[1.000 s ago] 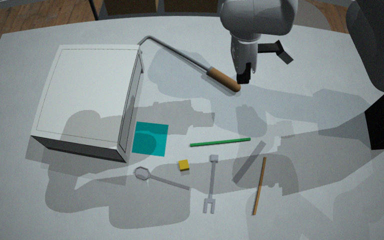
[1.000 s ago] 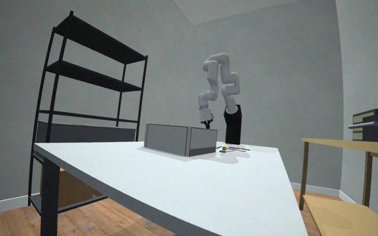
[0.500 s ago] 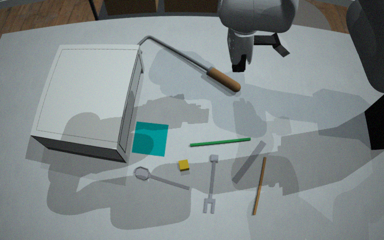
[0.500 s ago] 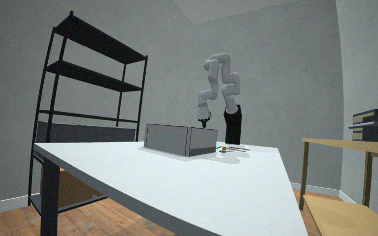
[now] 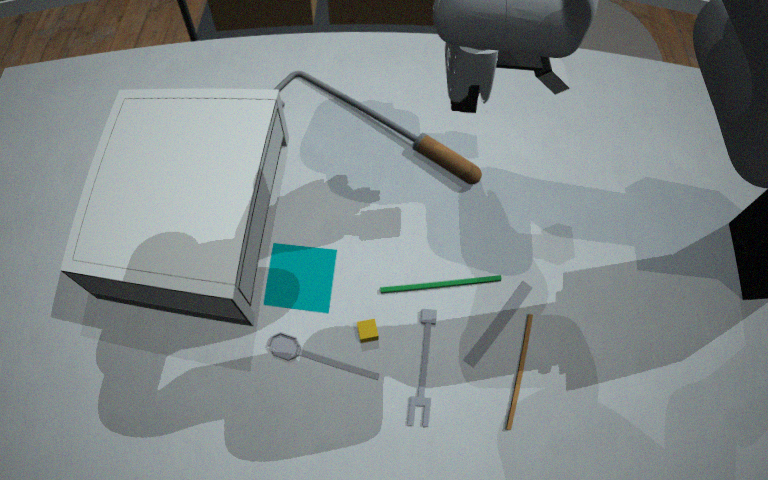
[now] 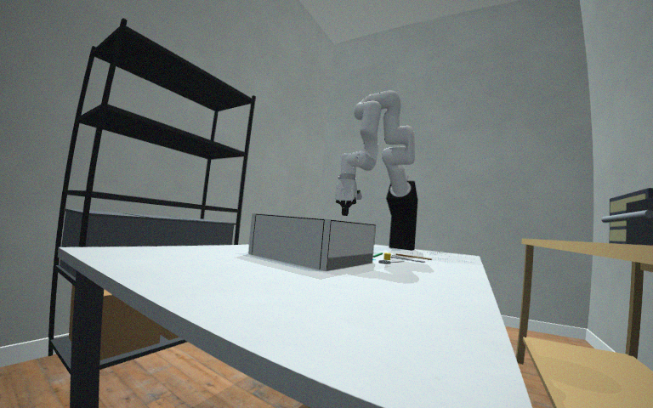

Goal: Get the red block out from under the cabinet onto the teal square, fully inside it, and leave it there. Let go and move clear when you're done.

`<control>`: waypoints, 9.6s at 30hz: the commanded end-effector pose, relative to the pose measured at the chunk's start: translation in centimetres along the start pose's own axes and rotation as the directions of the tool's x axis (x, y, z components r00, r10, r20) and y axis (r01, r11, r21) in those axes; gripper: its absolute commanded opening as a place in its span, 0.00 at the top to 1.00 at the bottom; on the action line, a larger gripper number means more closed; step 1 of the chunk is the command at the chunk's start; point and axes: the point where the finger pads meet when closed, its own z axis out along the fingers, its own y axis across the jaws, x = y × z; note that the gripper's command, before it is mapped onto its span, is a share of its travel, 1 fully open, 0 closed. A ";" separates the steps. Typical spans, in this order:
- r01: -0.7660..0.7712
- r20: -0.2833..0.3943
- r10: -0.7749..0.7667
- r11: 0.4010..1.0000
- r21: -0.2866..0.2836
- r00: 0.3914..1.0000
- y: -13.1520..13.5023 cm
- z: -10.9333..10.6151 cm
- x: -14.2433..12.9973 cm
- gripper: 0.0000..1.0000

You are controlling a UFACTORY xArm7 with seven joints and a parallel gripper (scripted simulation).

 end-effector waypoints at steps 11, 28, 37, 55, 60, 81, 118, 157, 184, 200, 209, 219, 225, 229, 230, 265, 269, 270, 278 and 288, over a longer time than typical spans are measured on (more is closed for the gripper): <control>-0.001 0.002 0.001 1.000 0.002 1.000 -0.1 -0.1 -0.1 1.00; -0.526 0.005 0.526 0.851 -0.001 0.851 -0.1 0.3 0.1 1.00; -0.593 0.004 0.593 0.805 0.000 0.805 -0.1 0.3 0.1 1.00; -0.593 0.004 0.593 0.805 0.000 0.805 -0.1 0.3 0.1 0.42; -0.593 0.004 0.593 0.805 0.000 0.805 -0.1 0.3 0.1 0.42; -0.593 0.004 0.593 0.805 0.000 0.805 -0.1 0.3 0.1 0.42; -0.593 0.003 0.593 0.805 0.000 0.805 -0.1 4.4 0.0 0.42; -0.593 0.003 0.593 0.805 0.000 0.805 -0.1 12.6 0.0 0.42; -0.593 0.003 0.593 0.805 0.000 0.805 -0.2 12.6 -0.1 0.42; -0.593 0.003 0.593 0.805 0.000 0.805 -0.2 12.6 -0.1 0.42; -0.593 0.003 0.593 0.805 0.000 0.805 -0.2 12.8 -0.1 0.42; -0.593 0.003 0.593 0.805 0.000 0.805 -0.2 13.6 -0.1 0.42; -0.593 0.003 0.593 0.805 0.000 0.805 -0.2 14.3 -0.1 0.42; -0.593 0.003 0.593 0.805 0.000 0.805 -0.2 14.6 -0.1 0.42; -0.593 0.003 0.593 0.805 0.000 0.805 -0.2 14.7 -0.1 0.42; -0.593 0.003 0.593 0.805 0.000 0.805 -0.2 16.9 -0.1 0.42; -0.593 0.003 0.593 0.805 0.000 0.805 -0.2 16.9 -0.1 0.42; -0.593 0.003 0.593 0.805 0.000 0.805 -0.2 16.9 -0.1 0.42; -0.593 0.003 0.593 0.805 0.000 0.805 -0.2 16.9 -0.1 1.00; -0.593 0.003 0.593 0.805 0.000 0.805 -0.2 16.9 -0.1 1.00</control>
